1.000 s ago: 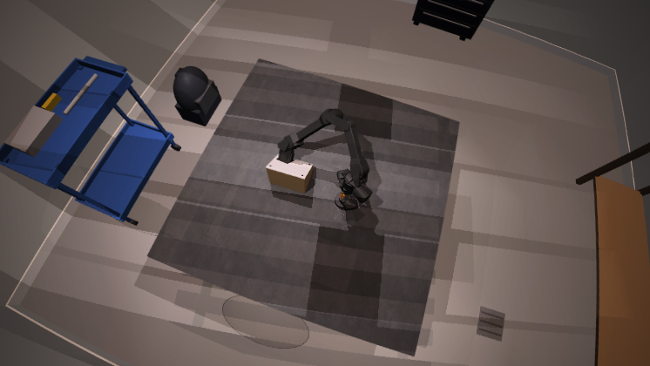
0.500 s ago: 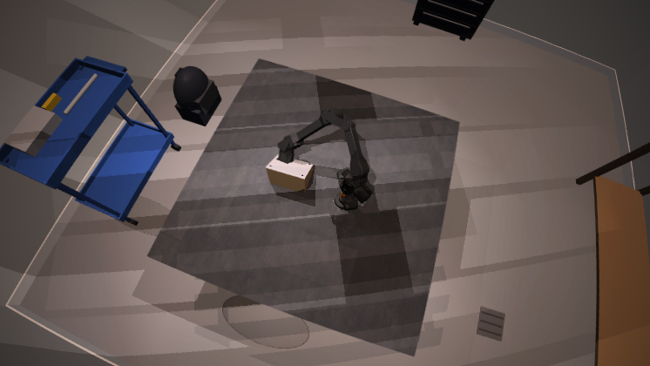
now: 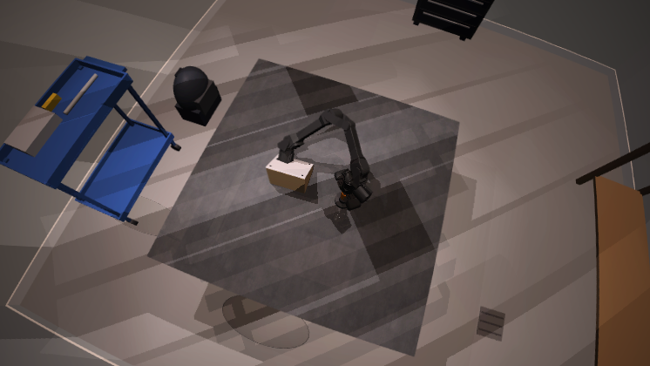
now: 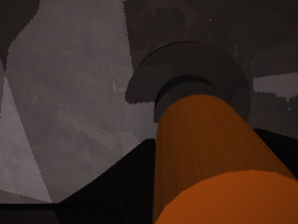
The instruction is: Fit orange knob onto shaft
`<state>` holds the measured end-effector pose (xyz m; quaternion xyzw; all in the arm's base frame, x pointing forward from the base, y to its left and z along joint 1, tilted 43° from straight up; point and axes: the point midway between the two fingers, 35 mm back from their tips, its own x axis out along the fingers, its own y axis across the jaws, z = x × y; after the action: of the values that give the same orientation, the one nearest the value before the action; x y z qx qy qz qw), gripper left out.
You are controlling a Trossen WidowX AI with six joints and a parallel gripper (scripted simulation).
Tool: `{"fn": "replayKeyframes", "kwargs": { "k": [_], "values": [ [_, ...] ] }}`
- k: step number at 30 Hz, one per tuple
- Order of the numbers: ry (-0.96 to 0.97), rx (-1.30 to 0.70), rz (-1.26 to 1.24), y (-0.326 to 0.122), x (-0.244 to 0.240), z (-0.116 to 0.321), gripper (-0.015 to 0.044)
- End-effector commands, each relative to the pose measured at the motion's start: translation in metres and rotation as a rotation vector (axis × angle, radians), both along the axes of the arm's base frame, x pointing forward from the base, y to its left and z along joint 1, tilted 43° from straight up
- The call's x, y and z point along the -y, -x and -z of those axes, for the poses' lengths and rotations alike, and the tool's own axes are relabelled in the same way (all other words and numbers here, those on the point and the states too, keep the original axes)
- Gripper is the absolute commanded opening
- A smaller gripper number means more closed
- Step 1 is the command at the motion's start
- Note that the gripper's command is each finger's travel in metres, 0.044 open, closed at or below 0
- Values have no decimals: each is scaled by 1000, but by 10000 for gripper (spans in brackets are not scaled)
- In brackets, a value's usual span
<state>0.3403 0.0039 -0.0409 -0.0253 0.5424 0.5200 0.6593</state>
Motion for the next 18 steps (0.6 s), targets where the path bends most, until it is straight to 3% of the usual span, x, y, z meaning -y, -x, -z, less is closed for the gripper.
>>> {"fn": "replayKeyframes", "kwargs": {
  "k": [1,18],
  "values": [
    [-7,34,-37,1,-1,2,0],
    [-7,34,-37,0,-3,2,0]
  ]
}}
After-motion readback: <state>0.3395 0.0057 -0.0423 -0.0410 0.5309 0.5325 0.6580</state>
